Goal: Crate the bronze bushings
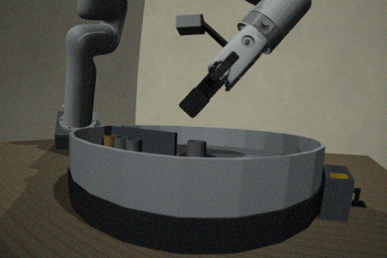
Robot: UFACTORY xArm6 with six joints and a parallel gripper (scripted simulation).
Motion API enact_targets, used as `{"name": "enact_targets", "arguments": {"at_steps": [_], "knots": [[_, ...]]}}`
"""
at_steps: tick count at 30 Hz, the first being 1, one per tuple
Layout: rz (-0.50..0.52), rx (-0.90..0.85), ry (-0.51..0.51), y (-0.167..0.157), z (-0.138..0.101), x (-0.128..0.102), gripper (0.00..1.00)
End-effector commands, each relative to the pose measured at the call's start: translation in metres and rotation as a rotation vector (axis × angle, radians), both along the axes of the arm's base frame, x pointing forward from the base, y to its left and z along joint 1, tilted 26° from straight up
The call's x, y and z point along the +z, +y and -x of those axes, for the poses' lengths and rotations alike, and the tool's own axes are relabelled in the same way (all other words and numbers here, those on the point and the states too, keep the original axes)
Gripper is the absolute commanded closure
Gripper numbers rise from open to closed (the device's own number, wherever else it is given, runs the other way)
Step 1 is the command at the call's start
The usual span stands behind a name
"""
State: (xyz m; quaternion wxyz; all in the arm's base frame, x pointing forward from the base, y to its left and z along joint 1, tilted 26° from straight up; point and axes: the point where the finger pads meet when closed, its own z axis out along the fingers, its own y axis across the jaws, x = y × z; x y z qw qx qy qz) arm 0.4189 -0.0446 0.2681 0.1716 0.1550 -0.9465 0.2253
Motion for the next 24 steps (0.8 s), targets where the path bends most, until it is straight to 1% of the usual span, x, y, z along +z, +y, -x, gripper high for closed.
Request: {"name": "enact_targets", "arguments": {"at_steps": [1, 8, 10, 12, 14, 16, 24], "knots": [[-0.001, 0.001, -0.004, -0.009, 0.038, -0.013, 0.90], [-0.001, 0.001, -0.004, -0.021, 0.090, -0.033, 0.90], [-0.001, 0.001, -0.004, -0.021, 0.090, -0.033, 0.90], [-0.001, 0.001, -0.004, -0.028, 0.118, -0.043, 0.90], [-0.001, 0.001, -0.004, -0.031, 0.128, -0.048, 0.90], [-0.001, 0.001, -0.004, -0.032, 0.132, -0.049, 0.90], [-0.001, 0.001, -0.004, -0.032, 0.133, -0.050, 0.90]]}}
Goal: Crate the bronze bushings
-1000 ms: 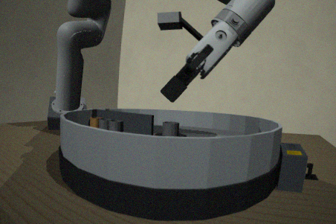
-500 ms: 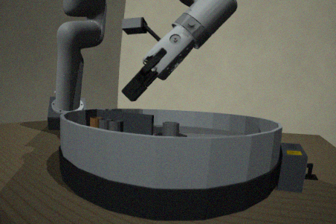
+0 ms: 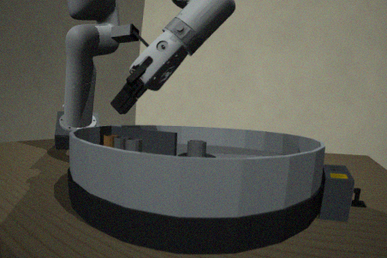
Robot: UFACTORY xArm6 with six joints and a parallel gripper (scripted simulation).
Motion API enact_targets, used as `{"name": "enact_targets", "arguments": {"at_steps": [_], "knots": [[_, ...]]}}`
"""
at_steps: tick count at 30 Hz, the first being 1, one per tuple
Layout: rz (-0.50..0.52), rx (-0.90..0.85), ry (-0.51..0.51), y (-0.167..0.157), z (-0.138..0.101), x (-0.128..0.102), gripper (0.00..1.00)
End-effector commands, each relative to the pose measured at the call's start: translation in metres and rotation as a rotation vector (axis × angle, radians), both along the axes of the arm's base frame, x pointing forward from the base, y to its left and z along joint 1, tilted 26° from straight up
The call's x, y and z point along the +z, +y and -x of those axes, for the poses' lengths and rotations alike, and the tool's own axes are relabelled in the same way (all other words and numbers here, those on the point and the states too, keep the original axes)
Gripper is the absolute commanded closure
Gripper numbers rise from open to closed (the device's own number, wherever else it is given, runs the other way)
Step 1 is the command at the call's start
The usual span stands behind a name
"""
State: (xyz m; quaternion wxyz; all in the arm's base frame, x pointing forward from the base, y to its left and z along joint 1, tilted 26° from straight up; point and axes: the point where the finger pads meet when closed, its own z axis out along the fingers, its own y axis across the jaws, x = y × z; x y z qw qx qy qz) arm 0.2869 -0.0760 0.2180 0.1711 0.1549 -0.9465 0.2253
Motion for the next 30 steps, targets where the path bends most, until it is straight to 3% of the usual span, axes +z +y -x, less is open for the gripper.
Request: {"name": "enact_targets", "arguments": {"at_steps": [1, 25, 30], "knots": [[0.000, 0.001, -0.003, 0.000, 0.001, 0.001, 0.90], [0.000, 0.001, -0.004, -0.003, 0.002, 0.000, 0.90], [0.000, 0.001, -0.004, -0.007, -0.005, -0.014, 0.90]]}}
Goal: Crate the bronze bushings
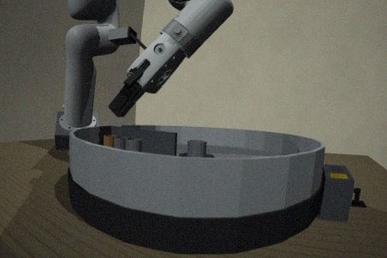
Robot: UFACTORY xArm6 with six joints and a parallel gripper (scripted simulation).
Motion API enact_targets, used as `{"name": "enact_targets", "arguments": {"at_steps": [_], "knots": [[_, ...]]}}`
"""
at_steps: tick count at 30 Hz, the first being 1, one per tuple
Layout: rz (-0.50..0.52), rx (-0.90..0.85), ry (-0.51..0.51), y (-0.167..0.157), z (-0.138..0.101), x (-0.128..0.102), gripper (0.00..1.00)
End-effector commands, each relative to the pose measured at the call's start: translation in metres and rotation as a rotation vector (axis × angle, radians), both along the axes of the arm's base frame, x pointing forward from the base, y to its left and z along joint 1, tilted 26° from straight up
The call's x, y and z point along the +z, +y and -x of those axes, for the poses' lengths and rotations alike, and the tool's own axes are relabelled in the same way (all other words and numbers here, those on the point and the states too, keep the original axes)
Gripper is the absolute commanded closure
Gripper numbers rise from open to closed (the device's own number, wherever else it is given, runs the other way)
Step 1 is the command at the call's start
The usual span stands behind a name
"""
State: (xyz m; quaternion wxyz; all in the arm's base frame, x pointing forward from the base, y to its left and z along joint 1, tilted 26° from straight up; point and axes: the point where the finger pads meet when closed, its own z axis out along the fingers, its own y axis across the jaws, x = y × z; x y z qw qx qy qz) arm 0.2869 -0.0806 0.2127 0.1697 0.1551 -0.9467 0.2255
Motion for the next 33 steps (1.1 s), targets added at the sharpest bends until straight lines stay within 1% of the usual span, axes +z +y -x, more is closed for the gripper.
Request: {"name": "enact_targets", "arguments": {"at_steps": [1, 18, 24, 33], "knots": [[0.000, 0.000, -0.001, -0.003, -0.006, -0.011, 0.90], [0.000, 0.000, -0.001, -0.004, -0.007, -0.014, 0.90], [0.000, 0.000, -0.001, -0.005, -0.009, -0.018, 0.90], [0.000, 0.000, -0.001, -0.008, -0.014, -0.031, 0.90]]}}
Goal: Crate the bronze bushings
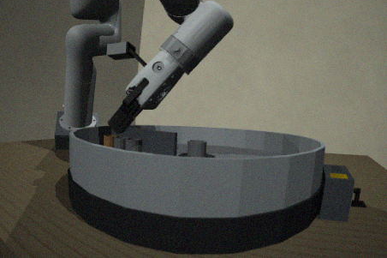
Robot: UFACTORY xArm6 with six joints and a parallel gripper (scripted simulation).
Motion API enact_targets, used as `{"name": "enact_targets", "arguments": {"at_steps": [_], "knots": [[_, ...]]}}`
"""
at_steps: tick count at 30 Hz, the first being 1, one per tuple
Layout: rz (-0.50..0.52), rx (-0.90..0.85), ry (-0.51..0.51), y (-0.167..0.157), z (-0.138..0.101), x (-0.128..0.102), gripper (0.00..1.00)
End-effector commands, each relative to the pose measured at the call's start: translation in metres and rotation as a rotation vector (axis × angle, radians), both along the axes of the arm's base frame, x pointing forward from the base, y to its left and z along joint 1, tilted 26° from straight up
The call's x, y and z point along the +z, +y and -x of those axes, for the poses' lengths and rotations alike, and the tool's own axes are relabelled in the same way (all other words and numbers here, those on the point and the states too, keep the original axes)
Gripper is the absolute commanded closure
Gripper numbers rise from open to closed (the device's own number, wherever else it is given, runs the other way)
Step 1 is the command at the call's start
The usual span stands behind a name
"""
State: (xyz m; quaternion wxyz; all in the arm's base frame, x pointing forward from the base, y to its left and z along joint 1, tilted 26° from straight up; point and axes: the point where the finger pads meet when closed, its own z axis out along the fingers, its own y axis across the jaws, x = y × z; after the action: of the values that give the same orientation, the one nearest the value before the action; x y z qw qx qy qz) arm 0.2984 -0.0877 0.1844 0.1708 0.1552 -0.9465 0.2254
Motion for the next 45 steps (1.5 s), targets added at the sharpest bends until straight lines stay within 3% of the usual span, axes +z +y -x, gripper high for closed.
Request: {"name": "enact_targets", "arguments": {"at_steps": [1, 37, 38, 45], "knots": [[0.000, 0.000, -0.004, -0.001, -0.003, -0.003, 0.90], [0.000, 0.000, -0.004, -0.003, -0.007, -0.013, 0.90], [0.000, 0.000, -0.004, -0.003, -0.007, -0.013, 1.00], [0.000, 0.000, -0.004, -0.003, -0.007, -0.013, 1.00]]}}
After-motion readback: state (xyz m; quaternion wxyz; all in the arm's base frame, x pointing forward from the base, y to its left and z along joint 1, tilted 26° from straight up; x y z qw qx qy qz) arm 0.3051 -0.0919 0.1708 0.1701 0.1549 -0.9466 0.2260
